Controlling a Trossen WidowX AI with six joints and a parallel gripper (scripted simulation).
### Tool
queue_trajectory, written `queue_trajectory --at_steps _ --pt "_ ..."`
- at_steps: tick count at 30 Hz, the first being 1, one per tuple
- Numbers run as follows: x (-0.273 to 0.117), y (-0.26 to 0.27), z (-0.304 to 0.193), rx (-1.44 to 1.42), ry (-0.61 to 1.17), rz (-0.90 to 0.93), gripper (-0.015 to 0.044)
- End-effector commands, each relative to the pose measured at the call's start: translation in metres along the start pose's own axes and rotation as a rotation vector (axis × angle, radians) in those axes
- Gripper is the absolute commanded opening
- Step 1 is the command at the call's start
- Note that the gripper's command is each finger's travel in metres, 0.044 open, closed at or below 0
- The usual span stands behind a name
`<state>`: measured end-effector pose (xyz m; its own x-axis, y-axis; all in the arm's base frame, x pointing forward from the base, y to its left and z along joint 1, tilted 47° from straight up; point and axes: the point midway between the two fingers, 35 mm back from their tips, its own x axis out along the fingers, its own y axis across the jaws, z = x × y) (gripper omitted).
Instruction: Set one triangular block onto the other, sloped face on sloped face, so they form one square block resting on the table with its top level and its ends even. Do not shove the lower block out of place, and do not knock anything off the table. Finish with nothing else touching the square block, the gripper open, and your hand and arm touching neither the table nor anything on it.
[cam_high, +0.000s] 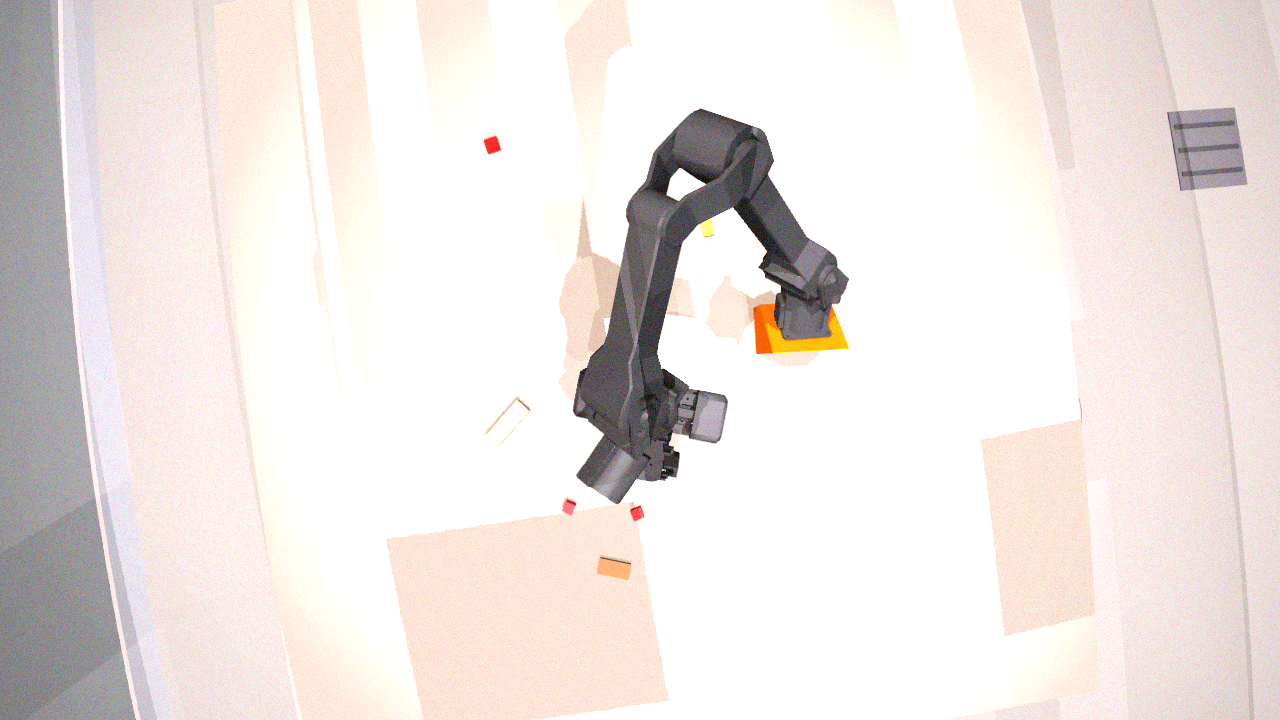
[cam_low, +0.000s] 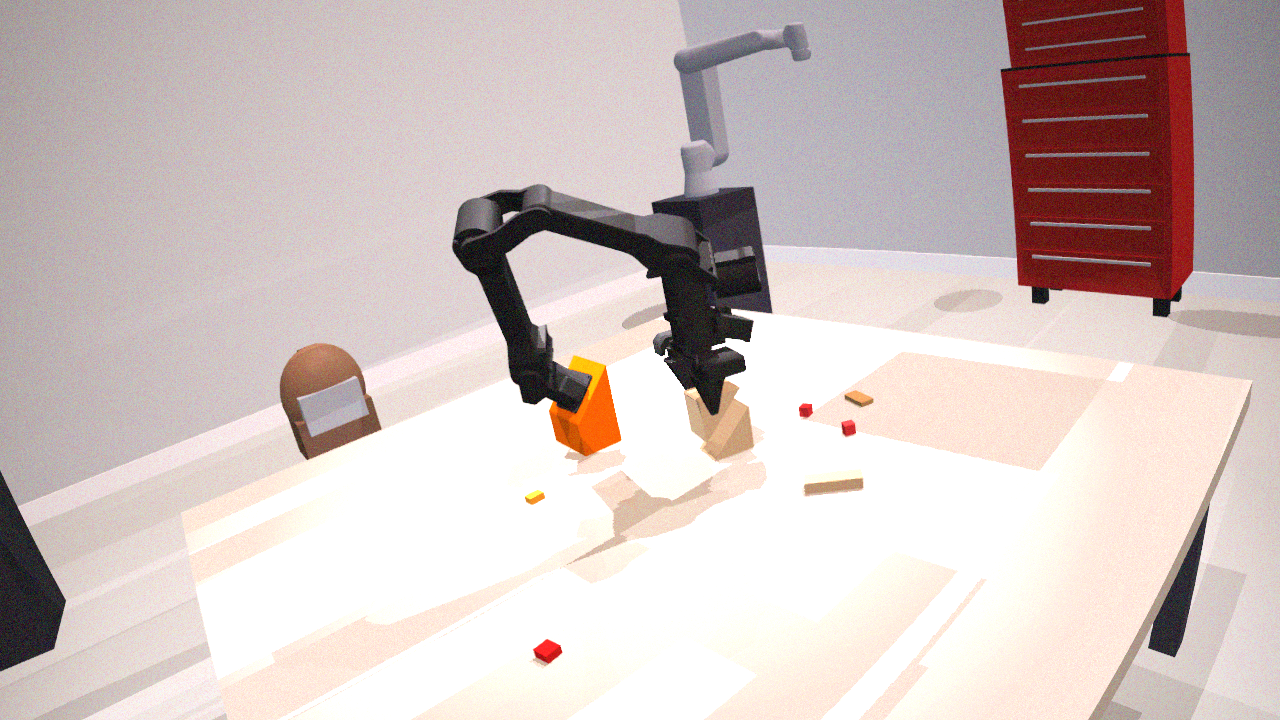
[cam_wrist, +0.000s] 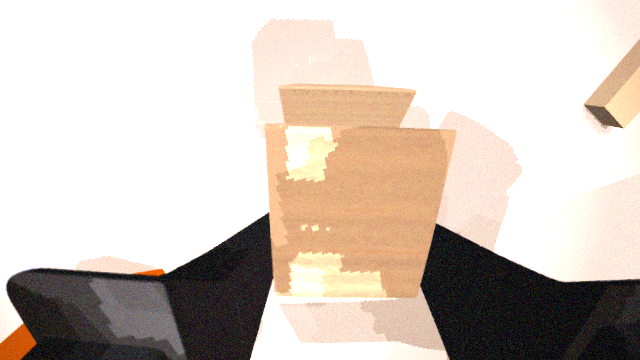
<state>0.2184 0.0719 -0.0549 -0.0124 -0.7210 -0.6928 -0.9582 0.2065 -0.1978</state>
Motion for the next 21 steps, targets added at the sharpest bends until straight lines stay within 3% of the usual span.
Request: queue_trajectory --at_steps 1,21 --pt "0.0095 0.0014 0.0002 -0.009 0.011 0.001 0.0" --pt "0.0096 0.0007 -0.0011 -0.011 0.019 -0.002 0.0"
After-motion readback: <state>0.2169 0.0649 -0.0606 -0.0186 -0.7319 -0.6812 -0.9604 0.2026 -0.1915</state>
